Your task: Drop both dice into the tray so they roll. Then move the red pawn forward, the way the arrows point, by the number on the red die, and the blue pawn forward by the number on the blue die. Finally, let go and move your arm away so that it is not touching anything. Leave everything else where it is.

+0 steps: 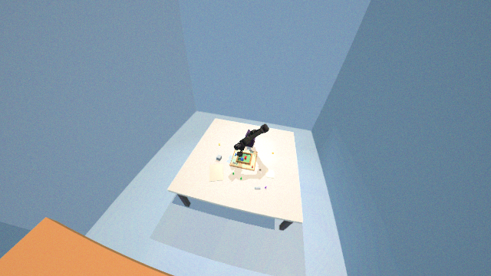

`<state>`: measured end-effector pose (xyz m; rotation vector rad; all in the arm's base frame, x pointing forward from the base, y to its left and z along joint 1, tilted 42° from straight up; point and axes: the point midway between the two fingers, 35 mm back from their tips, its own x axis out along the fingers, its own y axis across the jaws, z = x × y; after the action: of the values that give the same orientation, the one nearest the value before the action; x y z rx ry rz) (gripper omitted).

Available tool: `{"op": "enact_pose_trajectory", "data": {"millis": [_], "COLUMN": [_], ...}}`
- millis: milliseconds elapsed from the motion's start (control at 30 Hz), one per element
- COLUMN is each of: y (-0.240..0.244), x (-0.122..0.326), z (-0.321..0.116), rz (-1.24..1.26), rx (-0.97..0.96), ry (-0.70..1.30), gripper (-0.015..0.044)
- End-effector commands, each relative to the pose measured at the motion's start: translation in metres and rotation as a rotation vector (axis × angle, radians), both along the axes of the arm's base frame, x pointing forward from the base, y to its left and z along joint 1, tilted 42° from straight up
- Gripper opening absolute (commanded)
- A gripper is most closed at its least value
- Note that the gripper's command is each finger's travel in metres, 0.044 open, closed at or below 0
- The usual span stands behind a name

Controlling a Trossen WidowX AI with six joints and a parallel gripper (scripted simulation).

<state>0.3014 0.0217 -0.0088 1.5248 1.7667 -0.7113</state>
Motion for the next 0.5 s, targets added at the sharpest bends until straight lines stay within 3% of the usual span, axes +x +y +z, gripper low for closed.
{"op": "enact_pose_trajectory", "data": {"millis": [0,267,367,467], "y": [0.005,0.106,0.142,0.144], "x": [0.002,0.049,0.053,0.053], "z": [0.003,0.064,0.087,0.089], "rz": [0.023,0.711,0.925,0.94], "rx": [-0.01,0.09,0.135,0.138], "ry": [-0.016,-0.606,-0.798,-0.812], "gripper": [0.0414,0.0204,0.02,0.02]}}
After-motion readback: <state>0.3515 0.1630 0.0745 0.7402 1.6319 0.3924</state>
